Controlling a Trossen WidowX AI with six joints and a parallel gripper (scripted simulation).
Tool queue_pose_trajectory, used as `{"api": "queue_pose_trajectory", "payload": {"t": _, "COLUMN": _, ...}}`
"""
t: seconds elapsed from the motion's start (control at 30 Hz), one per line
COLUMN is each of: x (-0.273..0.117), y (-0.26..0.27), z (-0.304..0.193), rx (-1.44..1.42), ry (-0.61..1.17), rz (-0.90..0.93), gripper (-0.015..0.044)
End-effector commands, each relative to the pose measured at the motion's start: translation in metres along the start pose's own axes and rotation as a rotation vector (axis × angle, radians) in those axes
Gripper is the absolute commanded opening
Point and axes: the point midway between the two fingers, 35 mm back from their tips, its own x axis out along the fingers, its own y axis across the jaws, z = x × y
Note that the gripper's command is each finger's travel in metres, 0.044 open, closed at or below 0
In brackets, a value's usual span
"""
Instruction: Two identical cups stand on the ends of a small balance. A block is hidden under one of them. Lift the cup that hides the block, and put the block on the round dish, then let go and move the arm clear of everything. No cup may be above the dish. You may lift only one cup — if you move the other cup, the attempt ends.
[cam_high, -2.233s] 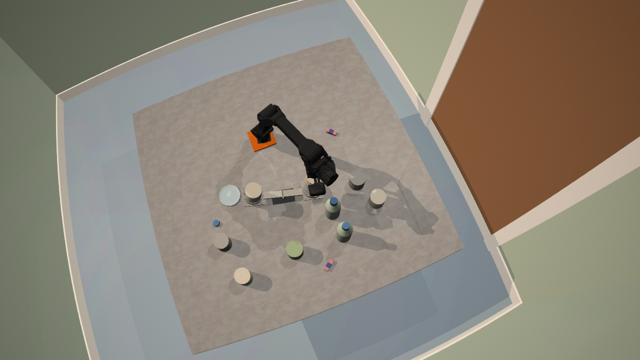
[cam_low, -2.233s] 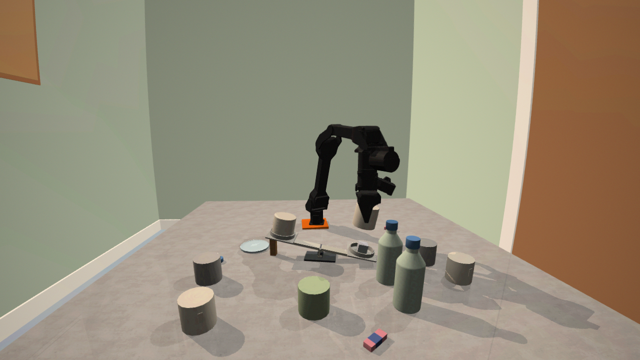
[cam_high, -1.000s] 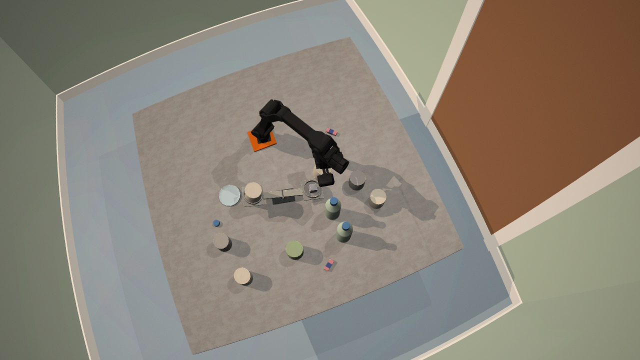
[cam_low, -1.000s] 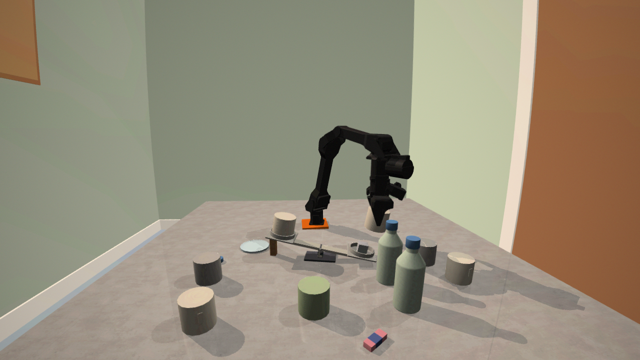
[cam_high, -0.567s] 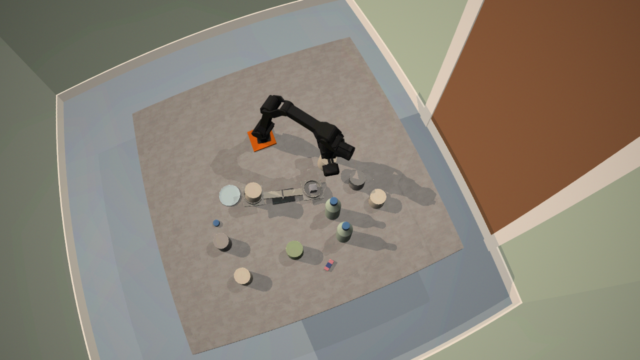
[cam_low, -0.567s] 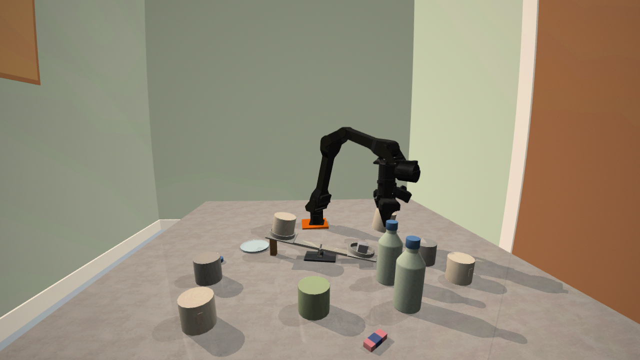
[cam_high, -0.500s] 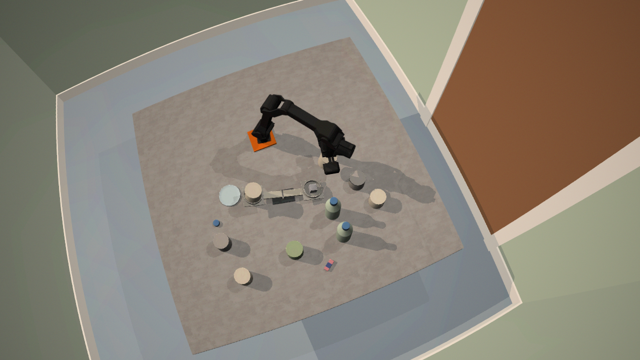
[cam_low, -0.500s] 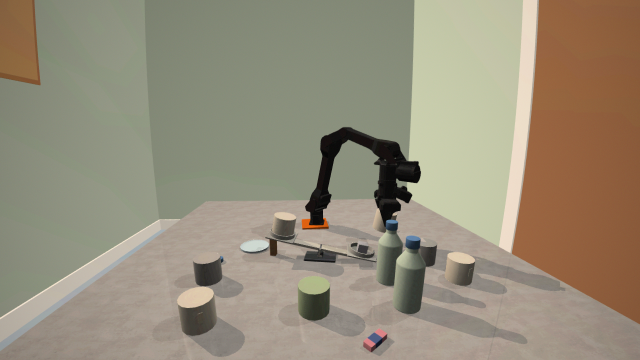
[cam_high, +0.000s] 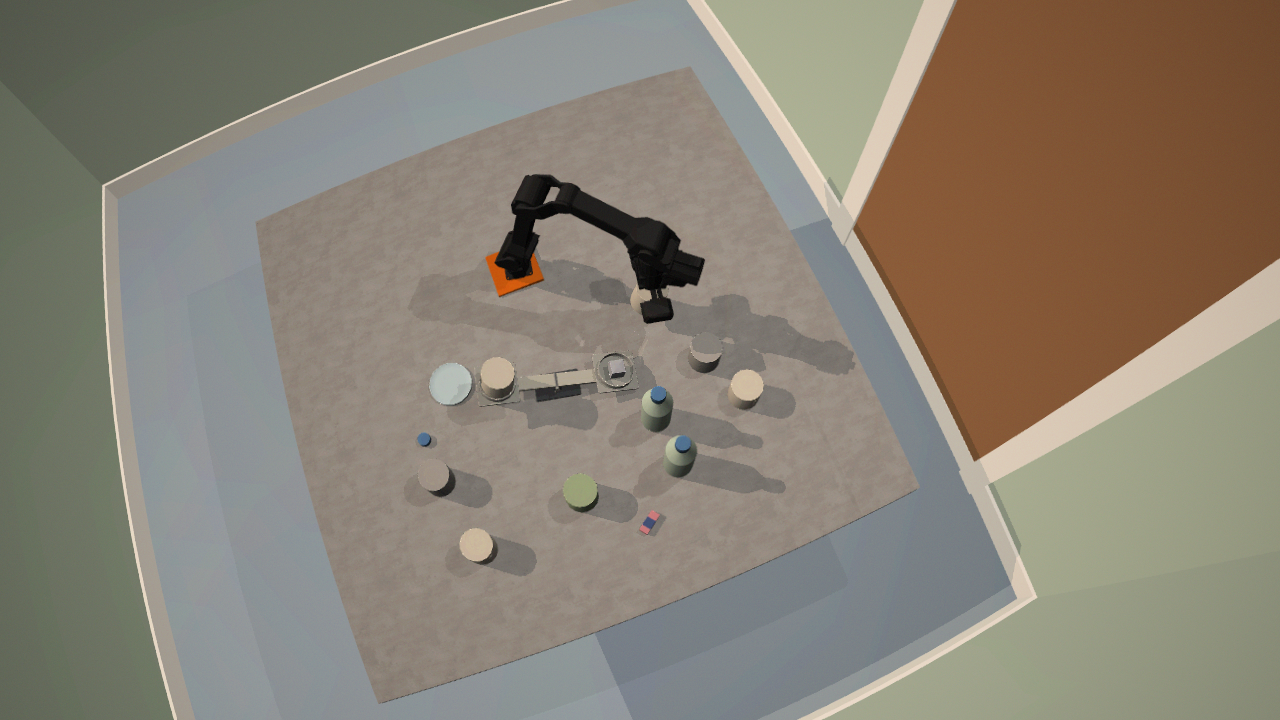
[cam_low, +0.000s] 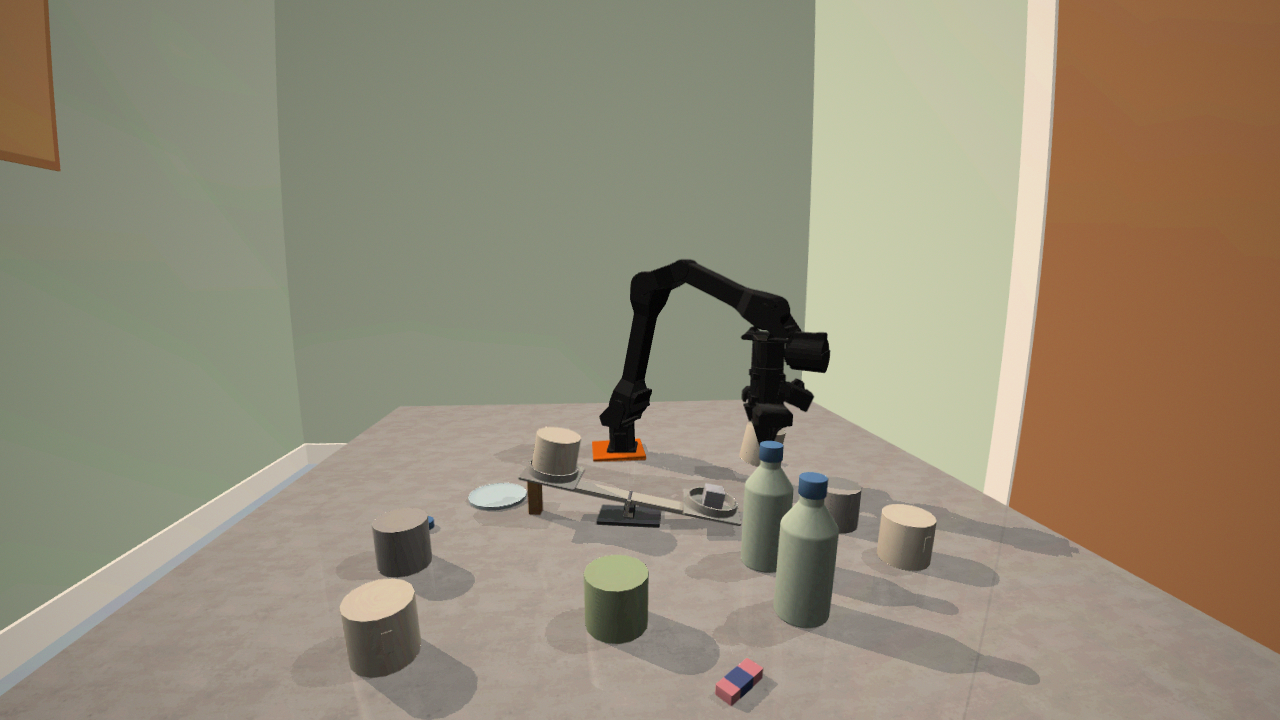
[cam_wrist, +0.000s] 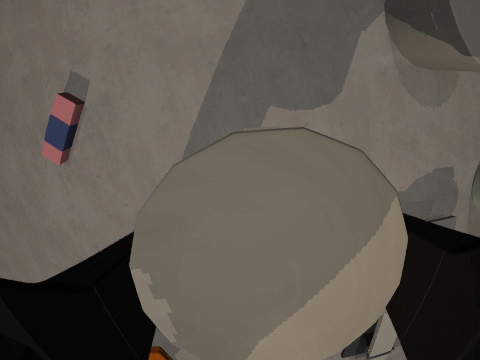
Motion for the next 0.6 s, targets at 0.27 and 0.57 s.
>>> {"api": "queue_pose_trajectory", "payload": {"t": 0.27, "x": 0.034, "y": 0.002, "z": 0.000, "rx": 0.008, "ry": -0.009, "rz": -0.003, "gripper": 0.0000}}
{"api": "queue_pose_trajectory", "payload": {"t": 0.57, "x": 0.039, "y": 0.002, "z": 0.000, "rx": 0.008, "ry": -0.009, "rz": -0.003, "gripper": 0.0000}}
